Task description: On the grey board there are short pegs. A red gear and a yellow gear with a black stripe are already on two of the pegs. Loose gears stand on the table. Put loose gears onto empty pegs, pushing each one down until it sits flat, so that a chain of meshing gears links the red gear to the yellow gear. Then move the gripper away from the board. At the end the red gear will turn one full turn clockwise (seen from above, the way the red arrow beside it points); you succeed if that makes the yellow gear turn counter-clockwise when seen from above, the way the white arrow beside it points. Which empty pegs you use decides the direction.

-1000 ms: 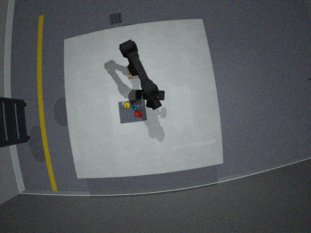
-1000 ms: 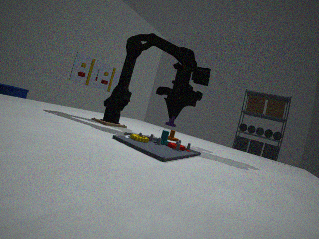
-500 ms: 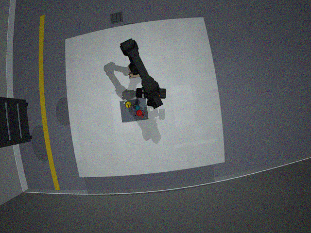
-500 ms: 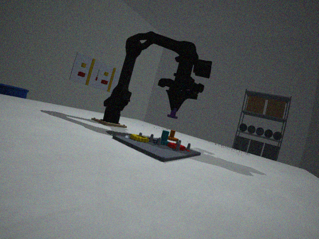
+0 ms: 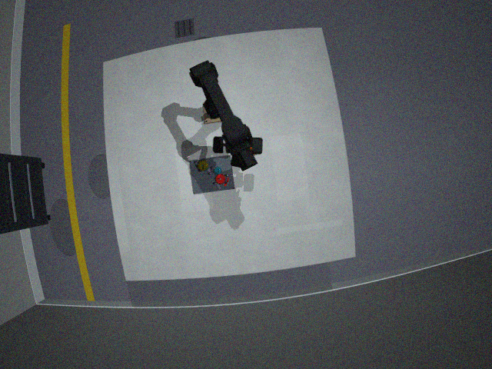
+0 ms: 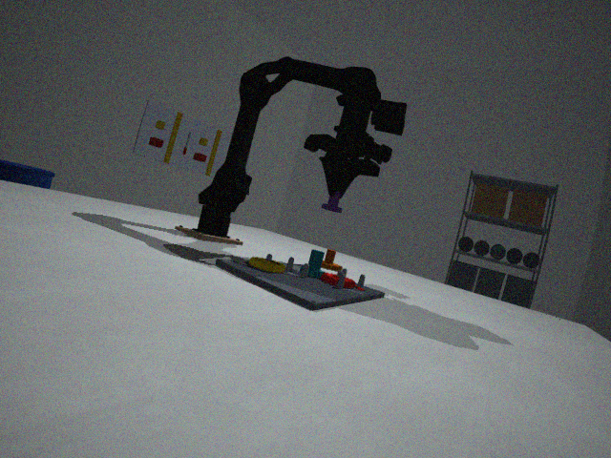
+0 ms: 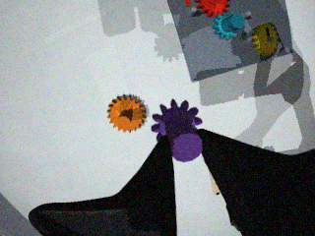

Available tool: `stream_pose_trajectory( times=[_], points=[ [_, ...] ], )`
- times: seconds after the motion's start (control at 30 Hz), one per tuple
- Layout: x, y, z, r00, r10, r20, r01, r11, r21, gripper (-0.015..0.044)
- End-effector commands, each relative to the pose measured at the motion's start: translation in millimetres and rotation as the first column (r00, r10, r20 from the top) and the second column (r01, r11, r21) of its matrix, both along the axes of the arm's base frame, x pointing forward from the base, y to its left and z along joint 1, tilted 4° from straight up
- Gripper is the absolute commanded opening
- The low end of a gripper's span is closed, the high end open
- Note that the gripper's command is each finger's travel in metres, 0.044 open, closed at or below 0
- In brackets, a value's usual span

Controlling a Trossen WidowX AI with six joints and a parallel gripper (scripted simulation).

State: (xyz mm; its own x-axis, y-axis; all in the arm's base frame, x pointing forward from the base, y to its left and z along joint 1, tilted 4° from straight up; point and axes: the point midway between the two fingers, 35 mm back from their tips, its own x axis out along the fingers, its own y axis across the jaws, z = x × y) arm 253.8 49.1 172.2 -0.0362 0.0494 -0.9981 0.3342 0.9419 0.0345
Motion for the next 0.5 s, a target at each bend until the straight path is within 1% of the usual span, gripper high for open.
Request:
stream_pose_trajectory(
  times=[0.0, 0.23, 0.47],
  points=[
    [-0.4, -0.9, 10.7, 1.0, 0.006, 0.008, -0.006, 1.0, 0.002, 0.0],
    [-3.1, -2.2, 21.8, 1.0, 0.006, 0.008, -0.006, 1.0, 0.001, 0.0],
    [2.3, -12.3, 15.0, 1.0, 0.006, 0.009, -0.006, 1.0, 0.0, 0.0]
  ],
)
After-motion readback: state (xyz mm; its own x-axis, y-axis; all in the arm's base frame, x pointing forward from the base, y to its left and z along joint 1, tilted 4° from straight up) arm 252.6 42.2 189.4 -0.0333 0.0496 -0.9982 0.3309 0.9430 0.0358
